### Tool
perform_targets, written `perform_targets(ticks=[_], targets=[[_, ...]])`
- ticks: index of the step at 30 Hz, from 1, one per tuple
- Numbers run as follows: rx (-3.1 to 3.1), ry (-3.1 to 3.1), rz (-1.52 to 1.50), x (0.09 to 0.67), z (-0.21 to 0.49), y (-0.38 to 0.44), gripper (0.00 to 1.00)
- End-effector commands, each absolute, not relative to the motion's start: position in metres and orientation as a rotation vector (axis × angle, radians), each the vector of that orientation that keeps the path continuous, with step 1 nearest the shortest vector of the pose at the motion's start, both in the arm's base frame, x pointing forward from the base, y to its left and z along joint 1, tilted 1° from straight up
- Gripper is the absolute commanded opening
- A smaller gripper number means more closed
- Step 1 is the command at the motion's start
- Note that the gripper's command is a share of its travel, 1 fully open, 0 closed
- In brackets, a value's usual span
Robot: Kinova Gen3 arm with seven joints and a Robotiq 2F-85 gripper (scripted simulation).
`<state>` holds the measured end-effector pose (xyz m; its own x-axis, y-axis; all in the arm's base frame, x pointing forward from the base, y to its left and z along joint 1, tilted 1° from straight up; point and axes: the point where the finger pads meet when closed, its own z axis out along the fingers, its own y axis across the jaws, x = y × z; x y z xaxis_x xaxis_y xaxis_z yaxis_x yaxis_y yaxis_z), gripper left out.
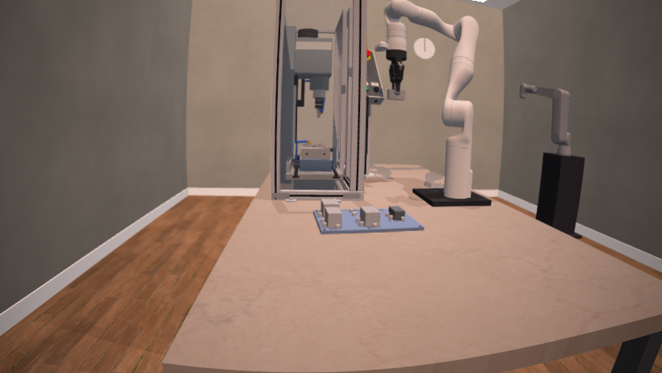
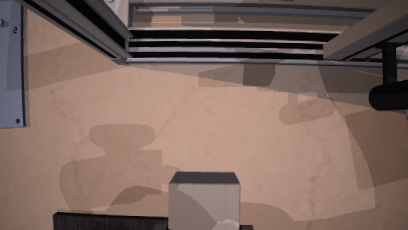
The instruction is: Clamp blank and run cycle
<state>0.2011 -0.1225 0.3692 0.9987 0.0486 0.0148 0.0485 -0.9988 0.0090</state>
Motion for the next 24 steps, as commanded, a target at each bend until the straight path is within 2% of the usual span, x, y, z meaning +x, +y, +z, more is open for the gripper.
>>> perform_targets(ticks=[1,24], targets=[[3.133,0.081,0.022,0.202,0.372,-0.126,0.1],[3.133,0.081,0.022,0.204,0.384,-0.157,0.1]])
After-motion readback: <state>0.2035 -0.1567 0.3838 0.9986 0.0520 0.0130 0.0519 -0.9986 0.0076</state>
